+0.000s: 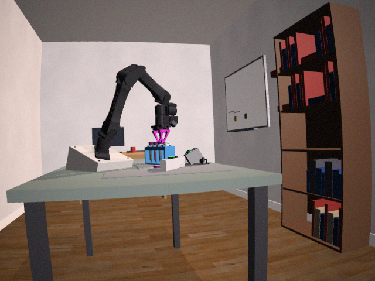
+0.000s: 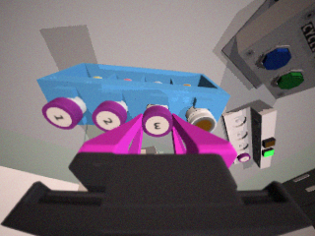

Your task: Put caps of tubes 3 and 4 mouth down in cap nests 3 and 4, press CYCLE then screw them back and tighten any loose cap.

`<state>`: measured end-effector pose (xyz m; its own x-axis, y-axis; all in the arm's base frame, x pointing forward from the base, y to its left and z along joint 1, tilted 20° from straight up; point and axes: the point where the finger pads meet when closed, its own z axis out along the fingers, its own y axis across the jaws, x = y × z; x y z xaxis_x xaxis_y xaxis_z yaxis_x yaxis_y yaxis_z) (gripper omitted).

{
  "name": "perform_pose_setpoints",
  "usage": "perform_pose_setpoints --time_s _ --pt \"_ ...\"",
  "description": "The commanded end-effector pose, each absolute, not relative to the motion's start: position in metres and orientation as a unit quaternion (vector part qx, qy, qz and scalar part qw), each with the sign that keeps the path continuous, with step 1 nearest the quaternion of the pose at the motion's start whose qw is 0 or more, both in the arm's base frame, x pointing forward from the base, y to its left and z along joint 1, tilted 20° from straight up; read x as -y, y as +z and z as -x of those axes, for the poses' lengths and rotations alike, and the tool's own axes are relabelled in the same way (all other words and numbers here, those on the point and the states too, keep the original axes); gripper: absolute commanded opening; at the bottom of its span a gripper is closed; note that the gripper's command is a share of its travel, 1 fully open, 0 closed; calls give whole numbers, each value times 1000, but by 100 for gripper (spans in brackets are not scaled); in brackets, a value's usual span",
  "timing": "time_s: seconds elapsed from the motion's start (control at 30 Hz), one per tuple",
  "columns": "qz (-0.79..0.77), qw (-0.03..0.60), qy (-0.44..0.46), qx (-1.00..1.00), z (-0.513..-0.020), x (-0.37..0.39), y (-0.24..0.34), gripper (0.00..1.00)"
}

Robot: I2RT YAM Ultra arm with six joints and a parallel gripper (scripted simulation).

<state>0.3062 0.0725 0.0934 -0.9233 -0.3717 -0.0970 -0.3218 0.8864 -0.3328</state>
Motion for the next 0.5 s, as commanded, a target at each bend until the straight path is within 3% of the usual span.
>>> perform_pose_setpoints --time_s 0.0,0.47 --pt "52 105 -143 -983 -307 -74 97 0" --pt "-241 143 -105 -954 -308 -74 97 0"
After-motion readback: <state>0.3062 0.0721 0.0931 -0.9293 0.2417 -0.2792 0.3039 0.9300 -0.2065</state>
